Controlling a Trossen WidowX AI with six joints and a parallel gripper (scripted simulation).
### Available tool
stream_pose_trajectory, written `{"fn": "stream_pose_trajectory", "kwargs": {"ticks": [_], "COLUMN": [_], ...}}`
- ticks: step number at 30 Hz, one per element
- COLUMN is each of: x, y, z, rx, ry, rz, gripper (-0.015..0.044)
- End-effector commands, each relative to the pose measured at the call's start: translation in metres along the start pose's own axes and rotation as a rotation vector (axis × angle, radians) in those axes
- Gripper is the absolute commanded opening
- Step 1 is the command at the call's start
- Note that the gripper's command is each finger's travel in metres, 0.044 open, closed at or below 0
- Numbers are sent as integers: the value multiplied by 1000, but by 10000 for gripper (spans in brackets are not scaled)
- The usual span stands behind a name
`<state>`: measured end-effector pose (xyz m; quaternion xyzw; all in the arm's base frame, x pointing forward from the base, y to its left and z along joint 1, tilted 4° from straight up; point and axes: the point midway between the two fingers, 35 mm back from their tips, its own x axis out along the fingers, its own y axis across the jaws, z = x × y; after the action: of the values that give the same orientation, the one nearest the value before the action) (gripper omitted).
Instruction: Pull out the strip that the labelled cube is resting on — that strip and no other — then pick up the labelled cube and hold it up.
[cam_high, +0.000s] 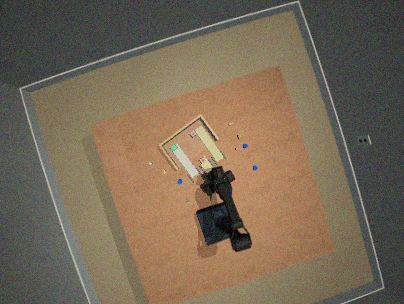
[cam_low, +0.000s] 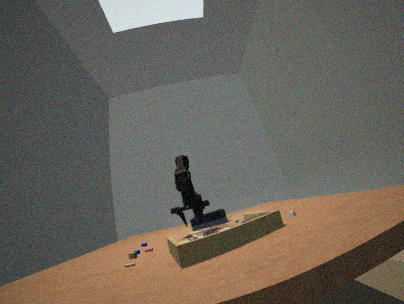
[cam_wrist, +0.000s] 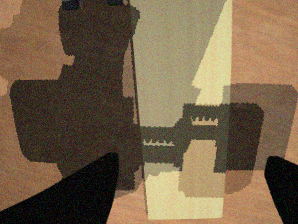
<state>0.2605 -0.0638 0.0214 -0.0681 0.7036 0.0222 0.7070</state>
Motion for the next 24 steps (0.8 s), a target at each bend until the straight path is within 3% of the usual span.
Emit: {"fn": "stream_pose_trajectory", "kwargs": {"ticks": [1,24], "x": [-2,-14], "y": [1,8], "z": [16,92], "rx": [4,4], "ry": [1,-5], "rz": [-3,-2], "gripper": [440,440]}}
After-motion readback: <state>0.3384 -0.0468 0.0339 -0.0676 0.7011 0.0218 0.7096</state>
